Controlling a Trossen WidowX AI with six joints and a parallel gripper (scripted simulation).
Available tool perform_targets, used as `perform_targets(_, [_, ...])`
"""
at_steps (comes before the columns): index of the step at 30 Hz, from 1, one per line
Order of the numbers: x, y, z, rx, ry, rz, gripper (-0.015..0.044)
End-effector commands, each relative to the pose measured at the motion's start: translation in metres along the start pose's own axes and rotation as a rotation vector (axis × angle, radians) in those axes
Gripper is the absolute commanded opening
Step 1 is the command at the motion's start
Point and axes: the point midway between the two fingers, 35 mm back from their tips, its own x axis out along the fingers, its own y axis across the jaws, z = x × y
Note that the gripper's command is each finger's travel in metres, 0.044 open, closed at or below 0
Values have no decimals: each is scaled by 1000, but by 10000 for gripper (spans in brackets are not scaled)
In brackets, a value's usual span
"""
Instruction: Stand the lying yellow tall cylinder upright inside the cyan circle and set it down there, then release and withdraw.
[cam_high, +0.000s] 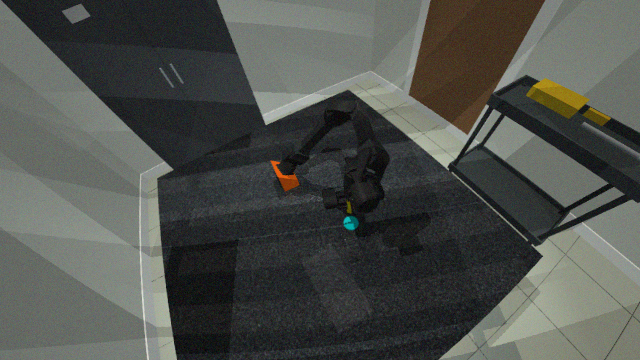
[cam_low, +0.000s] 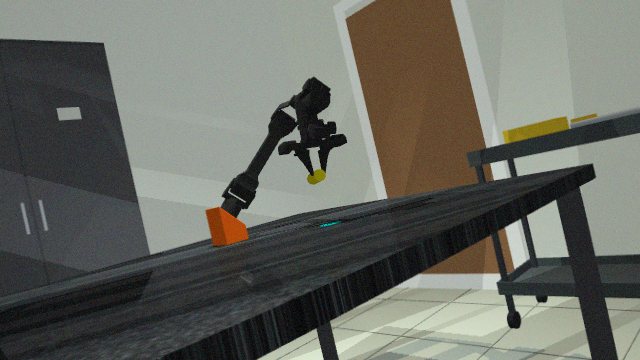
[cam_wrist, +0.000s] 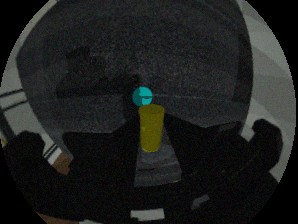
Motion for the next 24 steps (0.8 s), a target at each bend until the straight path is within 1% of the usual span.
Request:
perform_targets(1, [3,-3,-2,0,-12,-28,105])
perform_targets(24, [16,-8,-3,-38,-98,-140,105])
